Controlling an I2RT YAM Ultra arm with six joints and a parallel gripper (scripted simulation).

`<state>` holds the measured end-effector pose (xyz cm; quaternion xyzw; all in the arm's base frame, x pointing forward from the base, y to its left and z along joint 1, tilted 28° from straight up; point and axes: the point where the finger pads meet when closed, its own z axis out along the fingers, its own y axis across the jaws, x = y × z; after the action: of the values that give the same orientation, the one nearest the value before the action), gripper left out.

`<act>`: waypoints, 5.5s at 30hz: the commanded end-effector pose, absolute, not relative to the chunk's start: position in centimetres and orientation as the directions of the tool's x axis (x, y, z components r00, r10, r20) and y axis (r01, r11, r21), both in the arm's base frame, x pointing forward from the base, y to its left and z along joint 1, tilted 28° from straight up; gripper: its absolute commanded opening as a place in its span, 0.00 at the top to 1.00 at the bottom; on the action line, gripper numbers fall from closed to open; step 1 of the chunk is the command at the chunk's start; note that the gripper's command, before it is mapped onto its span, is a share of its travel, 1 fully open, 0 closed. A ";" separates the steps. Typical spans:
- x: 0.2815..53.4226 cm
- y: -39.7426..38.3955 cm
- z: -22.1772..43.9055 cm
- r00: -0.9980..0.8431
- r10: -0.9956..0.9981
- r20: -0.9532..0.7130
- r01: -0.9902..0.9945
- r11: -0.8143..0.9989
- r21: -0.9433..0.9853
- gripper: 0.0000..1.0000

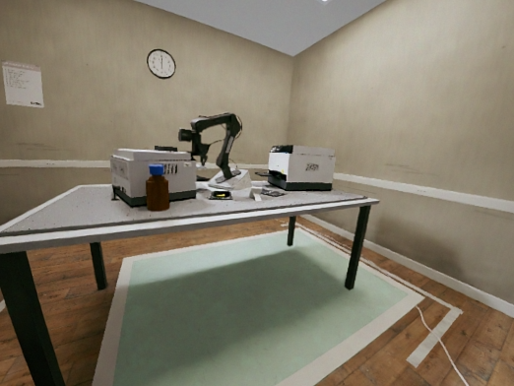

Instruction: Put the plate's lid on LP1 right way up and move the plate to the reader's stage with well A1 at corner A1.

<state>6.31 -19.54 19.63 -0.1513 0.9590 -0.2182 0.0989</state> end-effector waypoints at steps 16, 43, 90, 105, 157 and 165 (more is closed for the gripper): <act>5.9 -18.4 23.3 -0.930 -0.346 -0.123 -0.242 0.830 -0.503 0.14; 6.5 -18.1 23.4 -0.925 -0.340 -0.172 -0.240 0.869 -0.433 0.14; 16.7 -15.9 25.1 -0.895 -0.311 -0.320 -0.195 0.917 -0.347 0.14; 19.5 -14.5 22.8 -0.936 -0.144 -0.322 -0.072 0.972 -0.226 0.14; 29.8 -8.7 19.1 -0.910 0.282 -0.304 0.318 0.945 -0.075 0.14; 31.2 -7.2 18.3 -0.906 0.307 -0.292 0.341 0.937 -0.073 0.14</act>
<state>29.44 -7.59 17.05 0.1522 0.9803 -0.0562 0.1125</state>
